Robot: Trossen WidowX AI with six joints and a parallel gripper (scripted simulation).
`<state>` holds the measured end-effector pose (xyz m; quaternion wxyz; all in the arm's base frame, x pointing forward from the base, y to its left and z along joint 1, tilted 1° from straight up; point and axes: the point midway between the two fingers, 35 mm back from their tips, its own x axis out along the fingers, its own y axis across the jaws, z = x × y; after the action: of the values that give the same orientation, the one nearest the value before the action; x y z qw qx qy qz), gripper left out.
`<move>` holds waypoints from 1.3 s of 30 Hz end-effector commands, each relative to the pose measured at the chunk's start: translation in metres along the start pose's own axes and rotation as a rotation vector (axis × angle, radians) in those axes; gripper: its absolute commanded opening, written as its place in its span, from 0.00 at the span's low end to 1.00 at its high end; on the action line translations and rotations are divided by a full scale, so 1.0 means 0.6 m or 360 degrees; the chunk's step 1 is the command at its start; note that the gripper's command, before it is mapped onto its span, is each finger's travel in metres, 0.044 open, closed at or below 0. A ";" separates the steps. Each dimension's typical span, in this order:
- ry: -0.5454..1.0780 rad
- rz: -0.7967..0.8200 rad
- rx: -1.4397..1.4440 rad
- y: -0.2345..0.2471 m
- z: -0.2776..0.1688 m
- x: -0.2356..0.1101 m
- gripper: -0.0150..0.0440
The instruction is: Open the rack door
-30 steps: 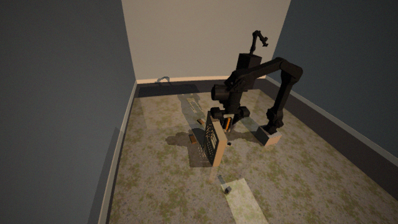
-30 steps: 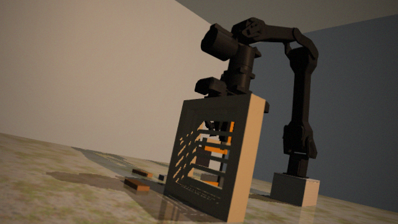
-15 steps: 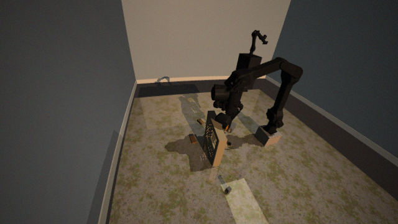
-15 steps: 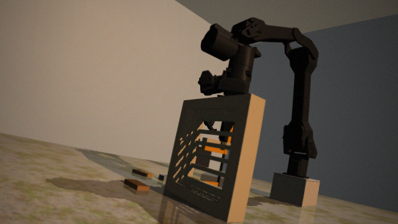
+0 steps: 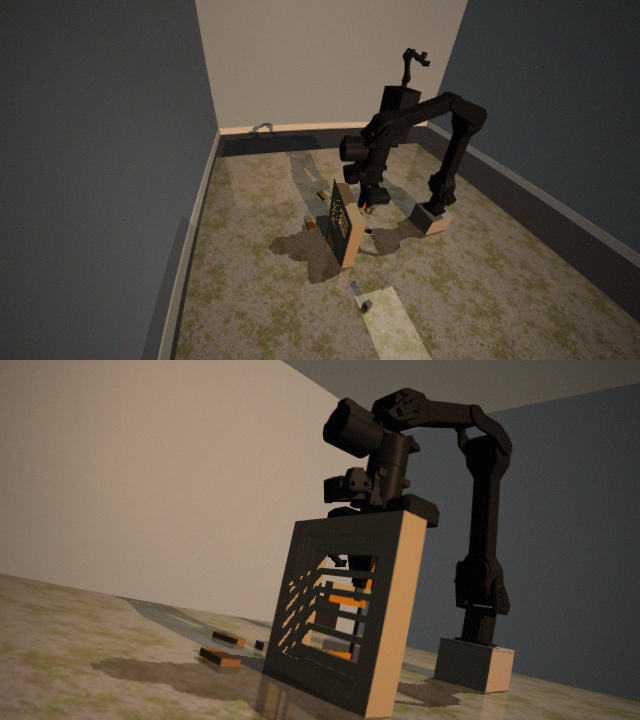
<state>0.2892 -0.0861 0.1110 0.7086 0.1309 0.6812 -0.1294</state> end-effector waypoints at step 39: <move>0.0000 0.0008 -0.2923 0.001 0.000 0.001 0.75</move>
<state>0.2893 -0.0861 0.1109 0.5416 -0.4753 0.5234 0.4548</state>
